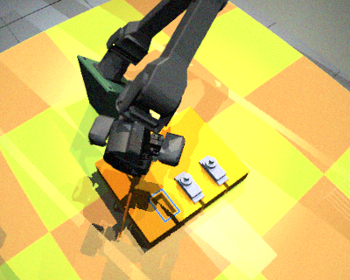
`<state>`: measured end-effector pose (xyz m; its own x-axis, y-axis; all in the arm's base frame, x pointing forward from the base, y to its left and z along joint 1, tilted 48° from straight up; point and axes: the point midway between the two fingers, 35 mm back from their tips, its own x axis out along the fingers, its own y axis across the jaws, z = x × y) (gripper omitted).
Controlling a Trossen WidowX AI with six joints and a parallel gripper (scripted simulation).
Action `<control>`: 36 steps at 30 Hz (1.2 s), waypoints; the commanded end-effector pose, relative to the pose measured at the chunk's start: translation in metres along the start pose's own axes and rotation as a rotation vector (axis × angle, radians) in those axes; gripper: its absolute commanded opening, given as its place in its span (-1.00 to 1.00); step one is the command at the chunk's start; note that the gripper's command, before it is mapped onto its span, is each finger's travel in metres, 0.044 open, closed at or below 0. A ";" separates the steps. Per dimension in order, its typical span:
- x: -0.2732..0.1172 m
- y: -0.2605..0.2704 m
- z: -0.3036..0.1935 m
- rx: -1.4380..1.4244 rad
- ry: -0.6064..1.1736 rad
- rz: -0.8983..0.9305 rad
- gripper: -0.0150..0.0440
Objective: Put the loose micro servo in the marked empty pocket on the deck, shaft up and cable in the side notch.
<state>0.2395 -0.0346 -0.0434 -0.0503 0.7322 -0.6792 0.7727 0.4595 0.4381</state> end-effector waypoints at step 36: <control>-0.001 0.008 0.007 -0.915 -0.003 -0.001 -0.49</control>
<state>0.2411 -0.0339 -0.0437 -0.0555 0.7323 -0.6787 -0.0185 0.6789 0.7340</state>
